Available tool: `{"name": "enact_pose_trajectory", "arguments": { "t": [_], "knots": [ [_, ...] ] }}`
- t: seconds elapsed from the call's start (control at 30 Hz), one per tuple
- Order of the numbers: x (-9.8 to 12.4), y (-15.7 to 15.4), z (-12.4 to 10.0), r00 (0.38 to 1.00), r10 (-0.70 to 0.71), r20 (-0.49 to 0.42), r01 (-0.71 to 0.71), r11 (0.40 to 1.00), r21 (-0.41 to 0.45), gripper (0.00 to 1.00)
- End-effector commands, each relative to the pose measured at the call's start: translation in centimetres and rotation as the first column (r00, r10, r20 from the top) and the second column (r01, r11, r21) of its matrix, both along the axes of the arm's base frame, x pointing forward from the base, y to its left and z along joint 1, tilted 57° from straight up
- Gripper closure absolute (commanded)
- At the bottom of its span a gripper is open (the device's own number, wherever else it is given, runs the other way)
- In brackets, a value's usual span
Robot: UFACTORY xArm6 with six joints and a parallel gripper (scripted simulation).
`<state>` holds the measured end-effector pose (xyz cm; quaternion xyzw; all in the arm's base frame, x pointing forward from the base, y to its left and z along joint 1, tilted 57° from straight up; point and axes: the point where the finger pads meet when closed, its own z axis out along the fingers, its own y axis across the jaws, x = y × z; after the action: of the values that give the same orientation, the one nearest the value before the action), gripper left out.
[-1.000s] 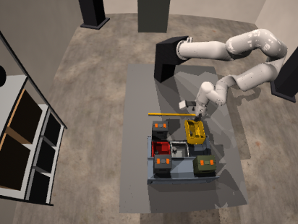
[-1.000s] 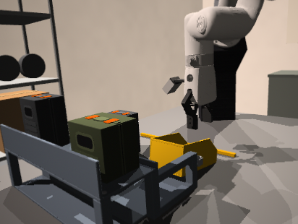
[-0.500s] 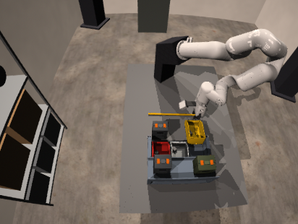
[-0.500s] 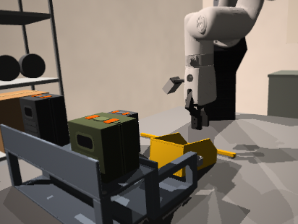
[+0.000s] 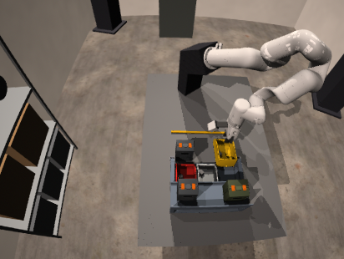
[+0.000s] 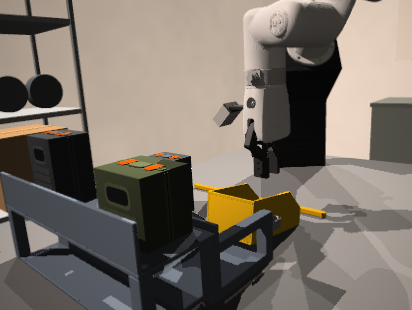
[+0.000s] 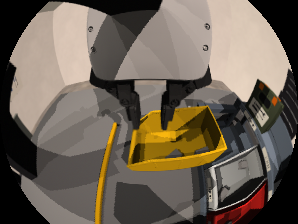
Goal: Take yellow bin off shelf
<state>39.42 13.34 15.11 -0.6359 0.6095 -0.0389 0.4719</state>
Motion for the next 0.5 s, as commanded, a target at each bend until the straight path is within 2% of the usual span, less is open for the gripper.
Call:
{"name": "enact_pose_trajectory", "arguments": {
  "t": [0.0,0.03,0.2,0.47],
  "knots": [
    [0.1,0.0,0.1,1.0,0.001,-0.001,-0.001,1.0,0.001,0.67],
    [0.1,0.0,0.1,1.0,0.001,-0.001,-0.001,1.0,0.001,0.67],
    [2.0,-1.5,3.2,1.0,0.001,-0.001,-0.001,1.0,0.001,0.67],
    [2.0,-1.5,3.2,1.0,0.001,-0.001,-0.001,1.0,0.001,0.67]
  ]
}}
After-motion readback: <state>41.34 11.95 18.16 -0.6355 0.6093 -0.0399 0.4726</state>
